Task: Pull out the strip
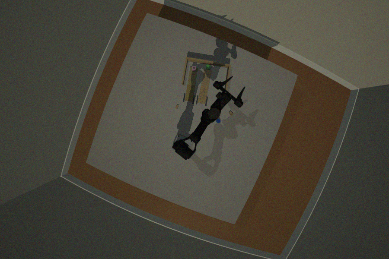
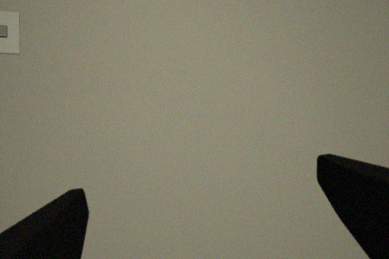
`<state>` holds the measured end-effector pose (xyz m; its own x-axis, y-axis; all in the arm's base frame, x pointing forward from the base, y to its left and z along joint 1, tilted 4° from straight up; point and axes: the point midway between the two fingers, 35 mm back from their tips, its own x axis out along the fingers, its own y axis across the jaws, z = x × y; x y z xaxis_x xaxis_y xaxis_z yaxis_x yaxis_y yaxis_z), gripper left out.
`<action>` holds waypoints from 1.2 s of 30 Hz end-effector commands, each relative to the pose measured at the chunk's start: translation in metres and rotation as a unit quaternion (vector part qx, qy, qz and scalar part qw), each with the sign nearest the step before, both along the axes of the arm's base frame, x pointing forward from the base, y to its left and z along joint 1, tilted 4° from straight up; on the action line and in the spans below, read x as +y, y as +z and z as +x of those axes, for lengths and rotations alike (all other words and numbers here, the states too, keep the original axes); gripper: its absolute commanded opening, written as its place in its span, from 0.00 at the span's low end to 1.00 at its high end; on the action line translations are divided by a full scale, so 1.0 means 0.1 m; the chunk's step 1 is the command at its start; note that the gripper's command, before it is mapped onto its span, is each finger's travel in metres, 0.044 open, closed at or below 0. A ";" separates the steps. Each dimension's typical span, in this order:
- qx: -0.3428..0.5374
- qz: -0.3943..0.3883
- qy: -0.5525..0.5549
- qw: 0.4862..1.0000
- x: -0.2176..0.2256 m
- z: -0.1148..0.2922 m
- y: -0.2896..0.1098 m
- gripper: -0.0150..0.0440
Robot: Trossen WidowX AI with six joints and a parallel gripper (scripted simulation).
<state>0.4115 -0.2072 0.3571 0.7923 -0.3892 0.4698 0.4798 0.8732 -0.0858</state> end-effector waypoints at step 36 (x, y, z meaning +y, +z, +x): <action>0.459 0.179 0.103 0.864 1.63 -1.24 -1.46 0.93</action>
<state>0.2950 -0.0467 0.2164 0.8521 -0.1869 -0.4889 0.1845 0.9814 -0.0536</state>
